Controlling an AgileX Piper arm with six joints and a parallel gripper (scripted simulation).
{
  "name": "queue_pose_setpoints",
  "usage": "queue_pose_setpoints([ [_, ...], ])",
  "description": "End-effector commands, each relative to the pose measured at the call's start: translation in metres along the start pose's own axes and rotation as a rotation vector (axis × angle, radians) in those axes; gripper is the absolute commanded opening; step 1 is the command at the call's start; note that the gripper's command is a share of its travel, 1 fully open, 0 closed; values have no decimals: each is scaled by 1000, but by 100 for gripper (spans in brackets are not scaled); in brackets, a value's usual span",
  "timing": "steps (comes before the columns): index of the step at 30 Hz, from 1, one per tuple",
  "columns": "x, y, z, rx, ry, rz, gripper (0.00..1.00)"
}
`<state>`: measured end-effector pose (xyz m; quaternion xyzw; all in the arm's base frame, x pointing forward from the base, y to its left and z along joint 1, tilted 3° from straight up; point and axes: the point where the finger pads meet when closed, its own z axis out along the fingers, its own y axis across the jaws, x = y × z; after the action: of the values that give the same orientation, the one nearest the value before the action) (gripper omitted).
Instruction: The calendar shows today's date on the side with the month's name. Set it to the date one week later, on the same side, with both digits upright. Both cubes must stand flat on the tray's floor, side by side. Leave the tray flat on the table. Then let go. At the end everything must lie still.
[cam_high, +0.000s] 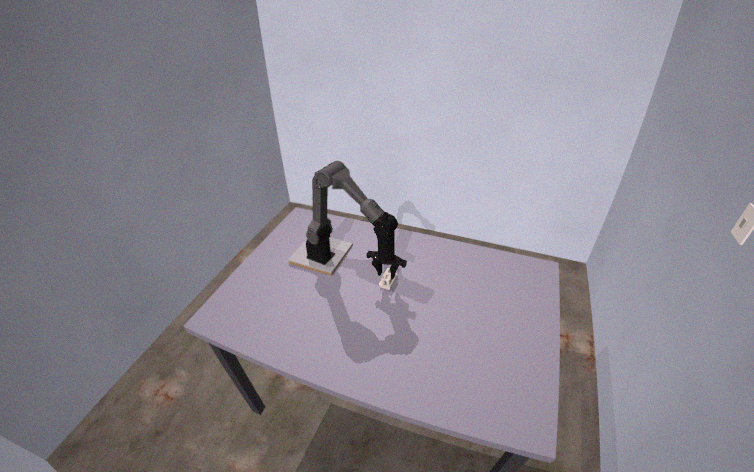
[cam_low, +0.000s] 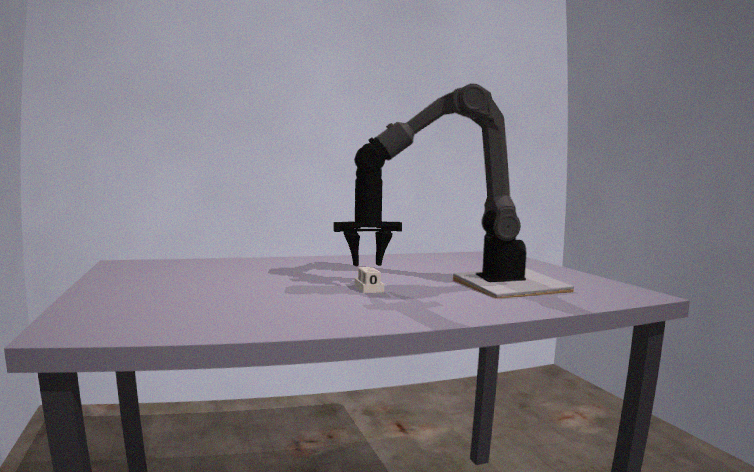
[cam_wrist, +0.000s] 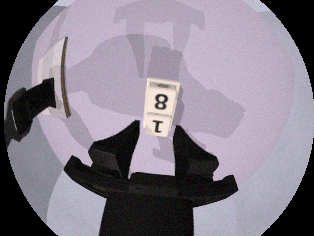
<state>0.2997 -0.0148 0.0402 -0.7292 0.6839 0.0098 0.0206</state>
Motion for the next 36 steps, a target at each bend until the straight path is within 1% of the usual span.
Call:
queue_pose_setpoints([
  [1, -1, 1, 3, -3, -2, 1, 62],
  [19, -1, 1, 27, -3, -2, 0, 62],
  [36, -1, 1, 28, -1, -2, 0, 62],
])
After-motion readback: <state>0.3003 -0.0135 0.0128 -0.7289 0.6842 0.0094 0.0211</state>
